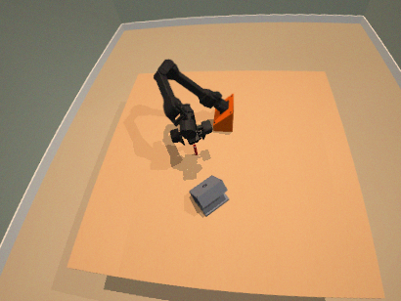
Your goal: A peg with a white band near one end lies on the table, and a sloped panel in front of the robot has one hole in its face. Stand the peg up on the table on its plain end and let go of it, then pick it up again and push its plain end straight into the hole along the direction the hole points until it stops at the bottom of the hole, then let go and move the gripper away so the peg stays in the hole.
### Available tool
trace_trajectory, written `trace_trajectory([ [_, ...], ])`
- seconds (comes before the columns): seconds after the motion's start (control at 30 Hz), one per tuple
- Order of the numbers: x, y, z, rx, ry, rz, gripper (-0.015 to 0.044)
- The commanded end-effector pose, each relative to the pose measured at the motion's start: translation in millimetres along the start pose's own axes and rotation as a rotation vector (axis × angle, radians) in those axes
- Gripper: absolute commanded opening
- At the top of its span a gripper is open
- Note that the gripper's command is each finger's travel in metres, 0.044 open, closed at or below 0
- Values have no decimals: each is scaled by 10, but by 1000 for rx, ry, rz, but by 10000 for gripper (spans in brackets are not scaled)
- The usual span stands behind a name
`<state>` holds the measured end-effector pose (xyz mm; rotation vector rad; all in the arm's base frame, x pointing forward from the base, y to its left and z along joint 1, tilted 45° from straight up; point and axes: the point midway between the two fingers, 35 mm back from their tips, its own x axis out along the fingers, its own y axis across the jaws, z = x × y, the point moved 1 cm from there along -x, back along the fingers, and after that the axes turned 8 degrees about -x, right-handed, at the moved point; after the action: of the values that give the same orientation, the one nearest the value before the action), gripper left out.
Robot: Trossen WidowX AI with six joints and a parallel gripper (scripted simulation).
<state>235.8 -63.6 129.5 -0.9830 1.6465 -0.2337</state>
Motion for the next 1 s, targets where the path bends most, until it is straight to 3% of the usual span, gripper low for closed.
trace_trajectory([
  [0.0, 79, -4, -11, -7, 4, -6, 440],
  [0.97, 511, -10, 5, -7, 2, -4, 440],
])
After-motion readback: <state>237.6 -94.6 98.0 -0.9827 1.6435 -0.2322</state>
